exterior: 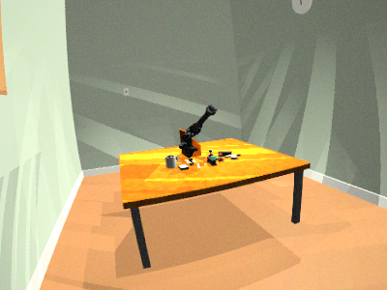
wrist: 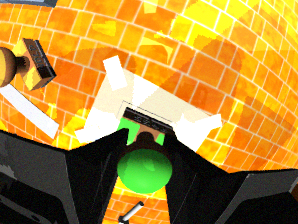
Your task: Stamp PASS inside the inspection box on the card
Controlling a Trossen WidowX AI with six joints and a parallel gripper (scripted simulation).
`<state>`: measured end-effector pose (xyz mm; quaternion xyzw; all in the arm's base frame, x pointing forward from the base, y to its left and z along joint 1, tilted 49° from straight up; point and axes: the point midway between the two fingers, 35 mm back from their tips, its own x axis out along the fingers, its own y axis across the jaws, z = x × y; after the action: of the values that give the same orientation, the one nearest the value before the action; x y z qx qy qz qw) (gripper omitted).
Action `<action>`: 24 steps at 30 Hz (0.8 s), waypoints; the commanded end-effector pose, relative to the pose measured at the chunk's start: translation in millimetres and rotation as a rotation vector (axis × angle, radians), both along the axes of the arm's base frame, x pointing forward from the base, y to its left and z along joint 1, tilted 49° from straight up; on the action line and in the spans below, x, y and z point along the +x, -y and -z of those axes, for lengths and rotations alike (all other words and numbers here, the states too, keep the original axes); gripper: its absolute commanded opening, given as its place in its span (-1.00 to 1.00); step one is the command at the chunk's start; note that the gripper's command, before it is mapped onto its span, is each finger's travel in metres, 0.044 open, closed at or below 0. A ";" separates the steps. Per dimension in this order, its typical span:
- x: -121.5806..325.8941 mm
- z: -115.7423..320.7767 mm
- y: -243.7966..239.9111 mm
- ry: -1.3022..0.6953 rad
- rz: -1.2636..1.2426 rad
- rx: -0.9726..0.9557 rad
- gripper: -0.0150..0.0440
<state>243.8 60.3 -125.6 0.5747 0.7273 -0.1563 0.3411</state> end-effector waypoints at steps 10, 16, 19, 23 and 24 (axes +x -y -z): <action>-0.6 1.0 -2.4 -0.001 0.005 0.006 -0.49; -0.7 1.8 -3.4 -0.001 0.005 0.006 -0.49; -0.8 2.1 -3.8 -0.001 0.005 0.006 -0.49; -0.9 2.8 -4.5 -0.001 0.005 0.006 -0.49; -0.9 2.8 -4.5 -0.001 0.005 0.006 -0.49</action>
<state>242.8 63.5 -128.3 0.5756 0.7269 -0.1562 0.3404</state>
